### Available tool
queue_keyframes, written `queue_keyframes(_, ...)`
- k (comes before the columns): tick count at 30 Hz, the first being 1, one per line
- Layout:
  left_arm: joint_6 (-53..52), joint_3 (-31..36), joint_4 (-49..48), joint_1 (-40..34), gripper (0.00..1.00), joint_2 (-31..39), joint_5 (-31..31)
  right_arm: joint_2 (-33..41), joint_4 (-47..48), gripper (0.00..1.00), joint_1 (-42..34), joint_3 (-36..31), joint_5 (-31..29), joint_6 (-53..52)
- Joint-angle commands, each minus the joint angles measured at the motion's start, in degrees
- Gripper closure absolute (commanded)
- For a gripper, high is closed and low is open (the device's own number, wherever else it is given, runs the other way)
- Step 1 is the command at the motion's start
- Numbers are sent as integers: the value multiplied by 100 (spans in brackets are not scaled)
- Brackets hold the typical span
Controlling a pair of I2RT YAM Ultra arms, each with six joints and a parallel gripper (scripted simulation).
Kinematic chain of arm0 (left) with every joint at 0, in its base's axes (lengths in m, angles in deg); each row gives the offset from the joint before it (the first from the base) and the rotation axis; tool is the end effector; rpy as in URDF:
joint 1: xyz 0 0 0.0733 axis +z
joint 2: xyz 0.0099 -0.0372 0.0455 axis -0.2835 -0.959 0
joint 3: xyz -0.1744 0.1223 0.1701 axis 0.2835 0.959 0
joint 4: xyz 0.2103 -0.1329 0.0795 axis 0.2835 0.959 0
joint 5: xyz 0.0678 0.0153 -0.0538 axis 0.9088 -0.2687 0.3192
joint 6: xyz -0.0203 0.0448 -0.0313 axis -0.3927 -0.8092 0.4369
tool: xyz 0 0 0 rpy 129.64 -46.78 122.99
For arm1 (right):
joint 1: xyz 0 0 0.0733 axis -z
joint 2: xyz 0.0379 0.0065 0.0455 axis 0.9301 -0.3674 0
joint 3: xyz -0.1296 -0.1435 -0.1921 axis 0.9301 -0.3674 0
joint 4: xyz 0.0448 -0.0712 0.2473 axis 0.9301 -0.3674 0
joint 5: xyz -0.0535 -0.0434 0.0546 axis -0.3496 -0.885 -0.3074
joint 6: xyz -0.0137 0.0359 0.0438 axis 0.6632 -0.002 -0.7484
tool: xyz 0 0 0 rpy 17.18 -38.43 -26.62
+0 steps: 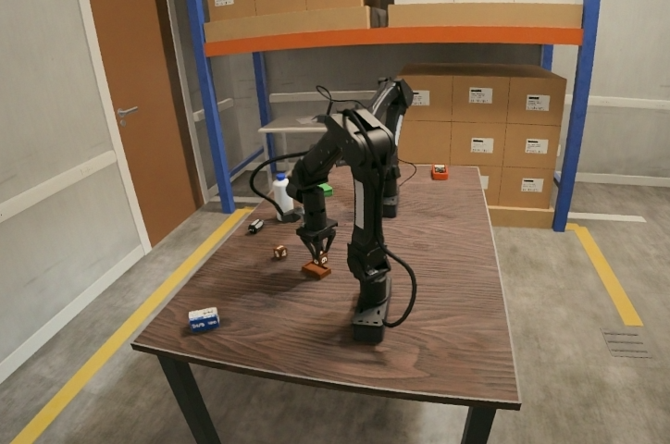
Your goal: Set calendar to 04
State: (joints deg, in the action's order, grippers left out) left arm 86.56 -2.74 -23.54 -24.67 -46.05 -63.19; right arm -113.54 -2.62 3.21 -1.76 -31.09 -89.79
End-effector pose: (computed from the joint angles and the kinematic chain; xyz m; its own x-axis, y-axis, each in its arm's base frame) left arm 0.1725 -0.1500 0.1636 -0.8704 0.4919 0.0220 0.4919 0.8706 -0.0069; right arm 0.1081 0.2489 0.2812 -0.1881 -0.1195 -0.9749 -0.9359 0.3229 0.1410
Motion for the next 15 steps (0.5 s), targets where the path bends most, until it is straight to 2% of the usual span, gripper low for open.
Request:
queue_keyframes(1, 81, 157, -155, -58, 74, 59, 4, 23, 163, 0, -10, 172, -13, -4)
queue_keyframes(10, 52, -13, -282, -70, 74, -31, -9, 23, 163, 0, -10, 172, -13, -4)
queue_keyframes(15, 27, -79, -374, -9, 74, -350, -12, 23, 163, 0, -10, 172, -13, -4)
